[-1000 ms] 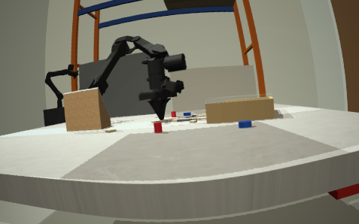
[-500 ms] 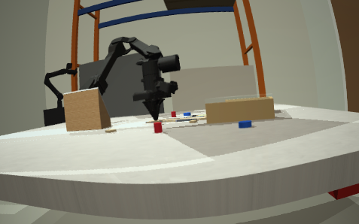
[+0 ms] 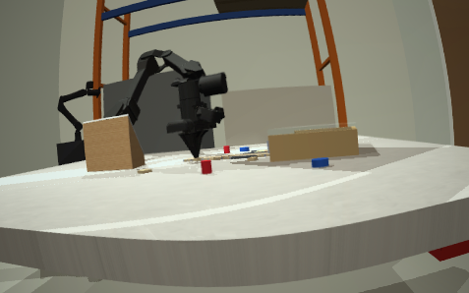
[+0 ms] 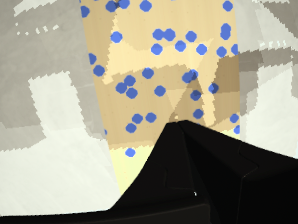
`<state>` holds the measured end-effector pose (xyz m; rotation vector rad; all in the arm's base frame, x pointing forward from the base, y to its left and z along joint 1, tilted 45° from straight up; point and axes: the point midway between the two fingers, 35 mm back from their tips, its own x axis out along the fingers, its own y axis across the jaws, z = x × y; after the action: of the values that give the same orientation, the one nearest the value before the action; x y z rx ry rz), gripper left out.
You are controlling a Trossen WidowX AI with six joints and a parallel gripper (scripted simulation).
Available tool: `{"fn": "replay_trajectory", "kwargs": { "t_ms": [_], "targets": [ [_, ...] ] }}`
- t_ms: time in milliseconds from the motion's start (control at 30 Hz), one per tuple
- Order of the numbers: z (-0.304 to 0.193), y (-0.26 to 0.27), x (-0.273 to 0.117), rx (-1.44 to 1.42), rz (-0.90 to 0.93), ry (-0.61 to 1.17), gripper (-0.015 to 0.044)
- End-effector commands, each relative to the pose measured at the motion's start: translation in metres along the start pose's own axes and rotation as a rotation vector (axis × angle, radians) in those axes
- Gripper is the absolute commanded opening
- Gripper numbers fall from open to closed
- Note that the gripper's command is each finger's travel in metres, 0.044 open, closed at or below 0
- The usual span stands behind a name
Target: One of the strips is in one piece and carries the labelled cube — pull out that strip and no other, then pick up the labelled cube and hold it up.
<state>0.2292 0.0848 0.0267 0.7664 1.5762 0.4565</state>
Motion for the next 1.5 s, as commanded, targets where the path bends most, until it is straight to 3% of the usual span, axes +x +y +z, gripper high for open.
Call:
{"fn": "replay_trajectory", "kwargs": {
  "t_ms": [0,1267,1467],
  "targets": [
    [-0.014,-0.002,0.006,0.017,-0.001,0.03,0.0],
    [-0.028,-0.003,0.005,0.018,-0.001,0.031,0.0],
    [-0.016,-0.001,-0.041,0.018,-0.003,0.03,0.0]
  ]
}}
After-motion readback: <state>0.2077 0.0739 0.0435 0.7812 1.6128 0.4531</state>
